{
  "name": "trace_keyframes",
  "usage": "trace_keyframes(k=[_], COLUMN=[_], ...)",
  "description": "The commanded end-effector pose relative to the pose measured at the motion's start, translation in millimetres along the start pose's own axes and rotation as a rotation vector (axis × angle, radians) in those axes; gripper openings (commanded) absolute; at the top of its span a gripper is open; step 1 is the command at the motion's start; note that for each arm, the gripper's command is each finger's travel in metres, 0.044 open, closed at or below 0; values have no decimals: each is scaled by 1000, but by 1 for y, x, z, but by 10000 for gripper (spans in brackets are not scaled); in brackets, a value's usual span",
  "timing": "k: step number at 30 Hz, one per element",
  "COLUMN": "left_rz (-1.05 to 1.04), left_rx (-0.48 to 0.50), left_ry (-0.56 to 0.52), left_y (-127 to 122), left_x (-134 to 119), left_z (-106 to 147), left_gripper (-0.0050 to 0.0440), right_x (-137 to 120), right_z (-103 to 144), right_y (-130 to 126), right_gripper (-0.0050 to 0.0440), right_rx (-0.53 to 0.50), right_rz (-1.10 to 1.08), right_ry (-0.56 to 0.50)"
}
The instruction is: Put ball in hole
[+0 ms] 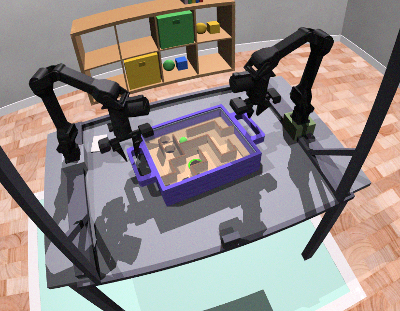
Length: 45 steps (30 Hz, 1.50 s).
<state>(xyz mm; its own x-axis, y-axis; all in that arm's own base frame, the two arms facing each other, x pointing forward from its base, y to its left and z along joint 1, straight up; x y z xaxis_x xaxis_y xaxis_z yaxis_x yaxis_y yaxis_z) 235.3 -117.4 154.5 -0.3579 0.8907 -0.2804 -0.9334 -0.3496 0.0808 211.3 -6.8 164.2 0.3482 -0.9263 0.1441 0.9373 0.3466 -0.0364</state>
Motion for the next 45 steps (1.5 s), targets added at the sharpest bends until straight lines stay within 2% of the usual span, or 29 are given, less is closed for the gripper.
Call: trace_keyframes(k=[1, 15, 23, 45], left_rz=[-1, -5, -5, -5], left_rx=[-9, -8, -7, -7], left_ry=[5, 5, 6, 6], left_y=[0, 0, 0, 0], left_x=[-2, -2, -2, -2], left_z=[-2, -26, -30, -30], left_gripper=[161, 161, 161, 161], right_x=[0, 0, 0, 0], right_z=[0, 0, 0, -35], right_y=[0, 0, 0, -1], right_gripper=[161, 161, 161, 161], right_rx=[0, 0, 0, -5], right_rz=[-1, -1, -1, 3], right_ry=[0, 0, 0, -1])
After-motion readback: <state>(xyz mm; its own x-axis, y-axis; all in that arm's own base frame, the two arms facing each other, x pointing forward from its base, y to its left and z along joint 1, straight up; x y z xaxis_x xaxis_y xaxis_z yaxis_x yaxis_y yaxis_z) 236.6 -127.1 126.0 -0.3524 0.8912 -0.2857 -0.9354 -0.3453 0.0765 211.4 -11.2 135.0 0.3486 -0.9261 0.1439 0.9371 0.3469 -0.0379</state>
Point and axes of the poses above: on each arm, the point midway between the two fingers, 35 mm back from their tips, its own z axis back along the fingers, its own y axis across the jaws, x = y × z, the point moved 8 cm from there along z, back along the fingers, and after that the axes turned 15 degrees about z, right-handed, at the moved point
